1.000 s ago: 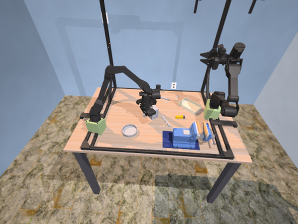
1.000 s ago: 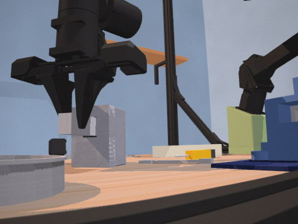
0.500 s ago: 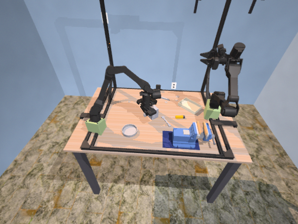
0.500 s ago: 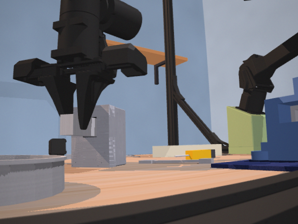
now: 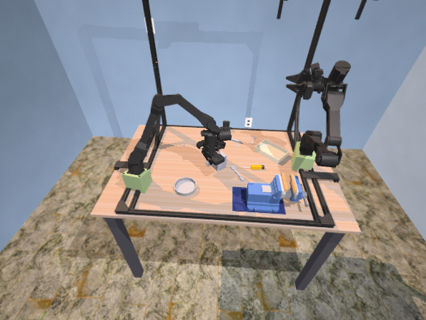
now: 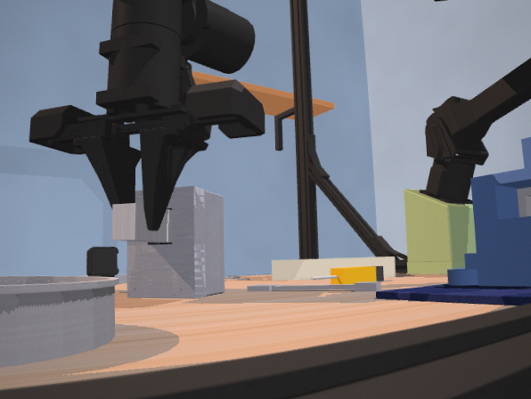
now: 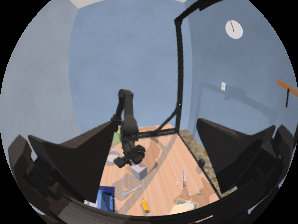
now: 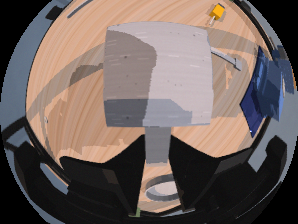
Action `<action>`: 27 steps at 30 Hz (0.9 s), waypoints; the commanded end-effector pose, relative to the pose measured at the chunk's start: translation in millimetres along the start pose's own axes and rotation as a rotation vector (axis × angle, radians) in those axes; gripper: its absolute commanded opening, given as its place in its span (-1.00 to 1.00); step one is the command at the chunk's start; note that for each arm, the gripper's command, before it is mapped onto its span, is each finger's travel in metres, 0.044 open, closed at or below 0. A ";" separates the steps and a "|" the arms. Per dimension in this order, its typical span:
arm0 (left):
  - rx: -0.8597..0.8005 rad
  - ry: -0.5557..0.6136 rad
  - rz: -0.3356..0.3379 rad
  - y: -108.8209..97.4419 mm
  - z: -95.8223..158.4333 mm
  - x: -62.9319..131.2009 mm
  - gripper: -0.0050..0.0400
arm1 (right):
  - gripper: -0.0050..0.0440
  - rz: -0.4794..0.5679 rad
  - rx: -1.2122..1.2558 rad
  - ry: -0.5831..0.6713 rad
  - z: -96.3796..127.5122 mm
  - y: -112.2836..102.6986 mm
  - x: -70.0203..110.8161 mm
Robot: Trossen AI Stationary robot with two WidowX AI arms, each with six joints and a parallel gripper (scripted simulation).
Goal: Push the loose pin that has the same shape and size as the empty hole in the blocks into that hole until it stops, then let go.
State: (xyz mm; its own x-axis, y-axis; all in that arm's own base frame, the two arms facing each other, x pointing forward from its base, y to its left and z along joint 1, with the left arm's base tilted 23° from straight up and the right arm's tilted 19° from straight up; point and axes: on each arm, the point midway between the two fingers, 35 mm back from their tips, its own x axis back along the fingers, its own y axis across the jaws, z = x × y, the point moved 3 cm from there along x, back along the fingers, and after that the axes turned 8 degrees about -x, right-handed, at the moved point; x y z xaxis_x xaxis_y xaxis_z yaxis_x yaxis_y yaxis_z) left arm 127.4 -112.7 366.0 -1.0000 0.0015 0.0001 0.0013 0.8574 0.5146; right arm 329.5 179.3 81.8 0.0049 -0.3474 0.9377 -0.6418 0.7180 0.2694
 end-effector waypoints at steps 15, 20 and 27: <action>-0.001 0.001 -0.001 0.5 0.1 -0.1 1.00 | -0.80 0.001 -0.002 0.003 -7.3 1.9 -0.3; -0.001 0.001 -0.001 0.5 0.1 -0.1 1.00 | -0.80 0.001 -0.002 0.003 -7.3 1.9 -0.4; -0.001 0.001 -0.001 0.5 0.1 -0.1 1.00 | -0.80 0.001 -0.002 0.003 -5.7 1.8 -0.5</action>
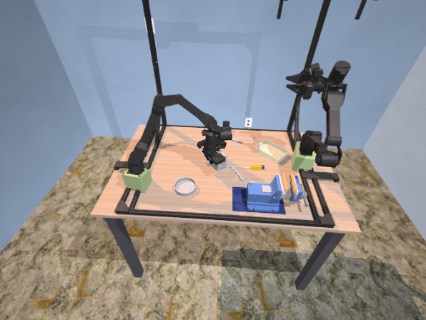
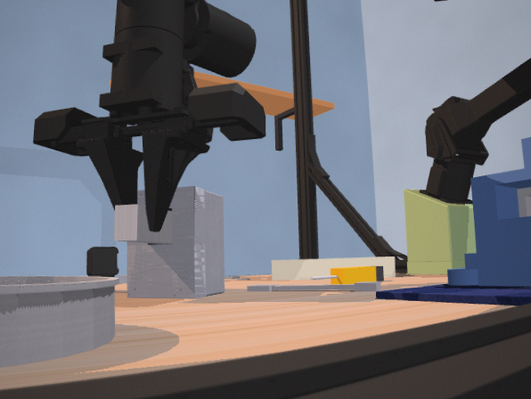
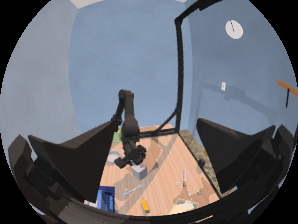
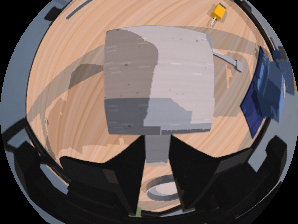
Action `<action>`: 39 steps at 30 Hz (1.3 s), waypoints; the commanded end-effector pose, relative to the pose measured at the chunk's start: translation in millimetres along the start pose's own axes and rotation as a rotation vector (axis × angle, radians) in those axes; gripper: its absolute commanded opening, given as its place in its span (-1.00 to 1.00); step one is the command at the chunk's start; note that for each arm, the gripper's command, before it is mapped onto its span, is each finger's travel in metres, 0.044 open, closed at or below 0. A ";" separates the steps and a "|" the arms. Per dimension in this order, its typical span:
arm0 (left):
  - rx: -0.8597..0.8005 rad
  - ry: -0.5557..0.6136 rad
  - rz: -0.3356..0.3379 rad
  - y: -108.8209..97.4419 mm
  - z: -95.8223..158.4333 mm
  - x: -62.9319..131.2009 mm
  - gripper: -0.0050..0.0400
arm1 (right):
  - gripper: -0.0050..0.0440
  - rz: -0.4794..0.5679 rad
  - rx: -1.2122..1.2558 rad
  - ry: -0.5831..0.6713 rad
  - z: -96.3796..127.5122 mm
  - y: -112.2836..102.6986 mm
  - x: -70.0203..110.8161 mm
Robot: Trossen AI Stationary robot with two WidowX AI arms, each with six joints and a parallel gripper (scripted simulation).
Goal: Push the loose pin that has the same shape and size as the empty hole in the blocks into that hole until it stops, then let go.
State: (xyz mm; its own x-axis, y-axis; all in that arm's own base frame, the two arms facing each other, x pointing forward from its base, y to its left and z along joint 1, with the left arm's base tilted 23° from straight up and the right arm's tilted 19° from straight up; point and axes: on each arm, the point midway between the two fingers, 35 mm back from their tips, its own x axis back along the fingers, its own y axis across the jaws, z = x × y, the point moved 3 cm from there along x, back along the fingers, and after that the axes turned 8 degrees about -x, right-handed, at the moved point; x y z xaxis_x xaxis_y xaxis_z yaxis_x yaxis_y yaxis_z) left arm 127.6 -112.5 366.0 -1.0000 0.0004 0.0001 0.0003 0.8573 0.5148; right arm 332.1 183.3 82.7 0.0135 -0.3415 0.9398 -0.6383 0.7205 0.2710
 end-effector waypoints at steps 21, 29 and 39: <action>-0.001 0.000 0.000 0.3 0.0 0.1 1.00 | -0.80 0.001 0.002 -0.004 0.2 -0.2 -3.6; -0.001 0.000 0.000 0.3 0.0 0.1 1.00 | -0.55 0.001 0.002 -0.004 0.2 -0.2 -1.2; -0.001 0.000 0.000 0.3 0.0 0.1 1.00 | -0.22 0.001 0.002 -0.004 0.2 -0.2 -1.2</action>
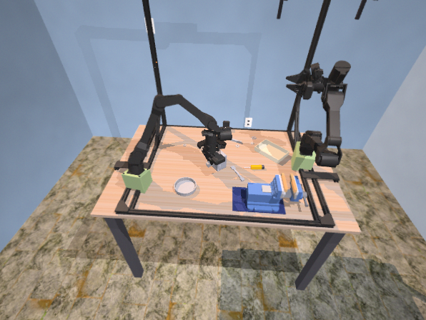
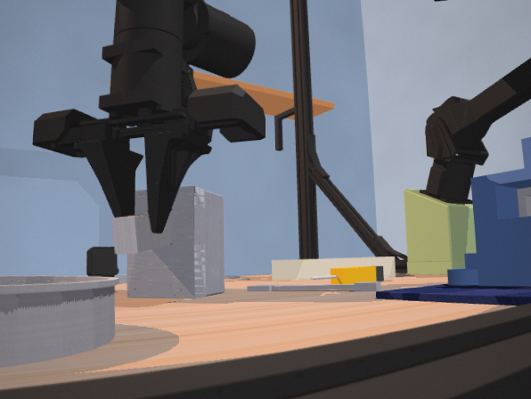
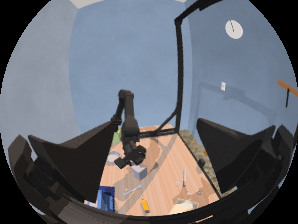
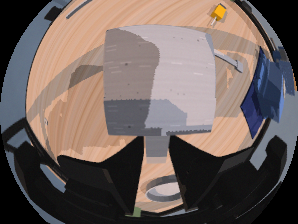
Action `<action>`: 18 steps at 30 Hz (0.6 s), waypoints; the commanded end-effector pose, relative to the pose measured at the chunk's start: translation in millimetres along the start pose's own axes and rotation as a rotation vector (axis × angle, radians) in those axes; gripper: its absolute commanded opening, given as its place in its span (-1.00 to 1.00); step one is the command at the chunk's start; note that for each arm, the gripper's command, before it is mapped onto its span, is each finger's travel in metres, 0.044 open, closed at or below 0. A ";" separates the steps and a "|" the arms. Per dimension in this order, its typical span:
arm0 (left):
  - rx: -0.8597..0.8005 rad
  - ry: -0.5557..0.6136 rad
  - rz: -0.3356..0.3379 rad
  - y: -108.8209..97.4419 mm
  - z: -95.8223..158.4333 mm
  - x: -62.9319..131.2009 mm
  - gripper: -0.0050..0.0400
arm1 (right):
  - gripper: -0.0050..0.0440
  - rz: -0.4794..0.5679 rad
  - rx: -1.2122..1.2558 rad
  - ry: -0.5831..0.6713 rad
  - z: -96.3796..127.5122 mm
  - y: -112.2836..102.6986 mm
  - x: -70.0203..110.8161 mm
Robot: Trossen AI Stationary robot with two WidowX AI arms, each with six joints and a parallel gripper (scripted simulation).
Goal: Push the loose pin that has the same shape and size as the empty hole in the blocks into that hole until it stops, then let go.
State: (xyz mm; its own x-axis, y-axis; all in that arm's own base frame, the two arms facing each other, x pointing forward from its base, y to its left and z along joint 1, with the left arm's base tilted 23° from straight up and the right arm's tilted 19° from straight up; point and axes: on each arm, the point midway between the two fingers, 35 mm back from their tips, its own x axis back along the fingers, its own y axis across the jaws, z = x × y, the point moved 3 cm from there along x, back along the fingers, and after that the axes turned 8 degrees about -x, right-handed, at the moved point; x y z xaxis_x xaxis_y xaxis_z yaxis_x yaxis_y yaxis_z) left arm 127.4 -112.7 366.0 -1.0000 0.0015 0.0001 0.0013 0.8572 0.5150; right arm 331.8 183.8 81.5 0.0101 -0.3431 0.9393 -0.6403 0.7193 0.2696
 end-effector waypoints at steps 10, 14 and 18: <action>-0.001 0.001 -0.001 0.5 0.1 0.0 1.00 | 0.17 0.000 -0.001 0.000 0.0 -0.3 0.1; -0.001 0.001 -0.001 0.5 0.1 0.0 1.00 | 0.28 0.000 -0.001 0.000 0.0 -0.3 0.1; -0.001 0.001 -0.001 0.5 0.1 0.0 1.00 | 0.67 0.000 -0.001 0.000 0.0 -0.3 0.1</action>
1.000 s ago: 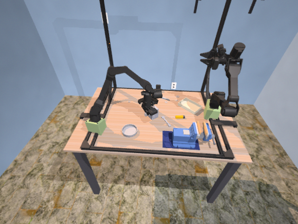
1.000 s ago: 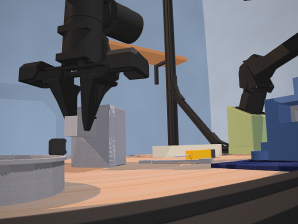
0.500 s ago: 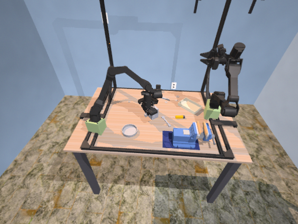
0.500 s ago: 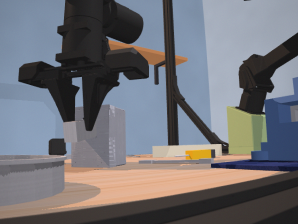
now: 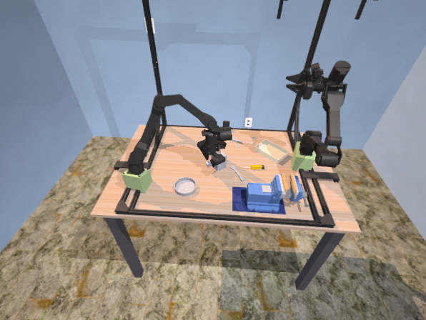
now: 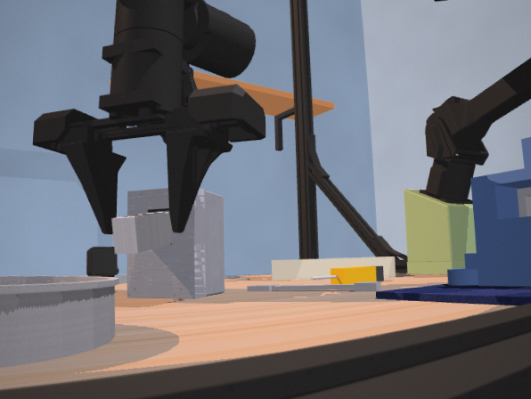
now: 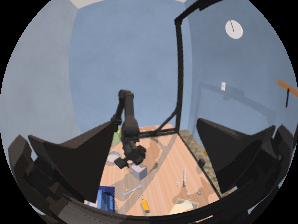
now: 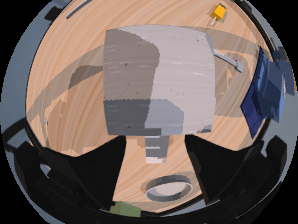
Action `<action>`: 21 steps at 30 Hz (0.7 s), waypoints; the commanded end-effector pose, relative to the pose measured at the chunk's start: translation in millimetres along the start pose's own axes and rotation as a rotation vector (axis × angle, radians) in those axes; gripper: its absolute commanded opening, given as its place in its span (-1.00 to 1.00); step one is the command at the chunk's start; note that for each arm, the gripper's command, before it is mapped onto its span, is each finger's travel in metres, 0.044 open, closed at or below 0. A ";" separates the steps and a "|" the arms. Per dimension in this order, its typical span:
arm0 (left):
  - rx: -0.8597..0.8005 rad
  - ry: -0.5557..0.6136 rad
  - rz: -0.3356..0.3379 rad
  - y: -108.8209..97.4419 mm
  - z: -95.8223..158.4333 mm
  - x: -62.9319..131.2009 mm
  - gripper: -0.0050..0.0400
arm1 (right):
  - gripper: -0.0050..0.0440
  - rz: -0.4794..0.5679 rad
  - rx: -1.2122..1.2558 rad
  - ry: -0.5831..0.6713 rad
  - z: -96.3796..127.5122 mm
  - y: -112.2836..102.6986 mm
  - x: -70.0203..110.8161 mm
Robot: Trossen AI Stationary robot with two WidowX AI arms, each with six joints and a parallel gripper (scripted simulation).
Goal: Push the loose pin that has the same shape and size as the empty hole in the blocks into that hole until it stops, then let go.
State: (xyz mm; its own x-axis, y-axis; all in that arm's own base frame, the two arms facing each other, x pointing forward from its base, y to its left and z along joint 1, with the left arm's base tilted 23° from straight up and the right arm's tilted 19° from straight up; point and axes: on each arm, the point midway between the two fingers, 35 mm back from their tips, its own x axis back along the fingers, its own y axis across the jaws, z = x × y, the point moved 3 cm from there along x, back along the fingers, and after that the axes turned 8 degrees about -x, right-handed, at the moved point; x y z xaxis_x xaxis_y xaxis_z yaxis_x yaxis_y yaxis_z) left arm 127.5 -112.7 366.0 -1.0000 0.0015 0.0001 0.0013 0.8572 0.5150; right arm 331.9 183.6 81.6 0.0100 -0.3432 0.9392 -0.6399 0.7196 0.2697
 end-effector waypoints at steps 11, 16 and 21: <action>-0.001 0.001 -0.001 0.5 0.1 0.0 1.00 | 0.84 0.000 0.000 0.000 0.0 -0.1 0.0; -0.001 0.001 -0.001 0.5 0.1 0.0 1.00 | 0.84 0.000 0.000 -0.001 -0.3 0.0 0.3; -0.001 0.001 -0.001 0.5 0.1 0.0 1.00 | 0.84 0.000 0.000 -0.001 -0.3 0.0 0.3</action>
State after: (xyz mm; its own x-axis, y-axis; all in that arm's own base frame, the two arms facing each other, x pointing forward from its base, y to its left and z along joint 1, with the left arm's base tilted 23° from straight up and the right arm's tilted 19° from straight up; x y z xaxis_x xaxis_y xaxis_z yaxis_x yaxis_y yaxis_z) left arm 127.4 -112.8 366.0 -1.0000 0.0019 0.0001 0.0017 0.8572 0.5150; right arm 332.2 183.8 82.1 0.0090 -0.3434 0.9391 -0.6405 0.7192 0.2692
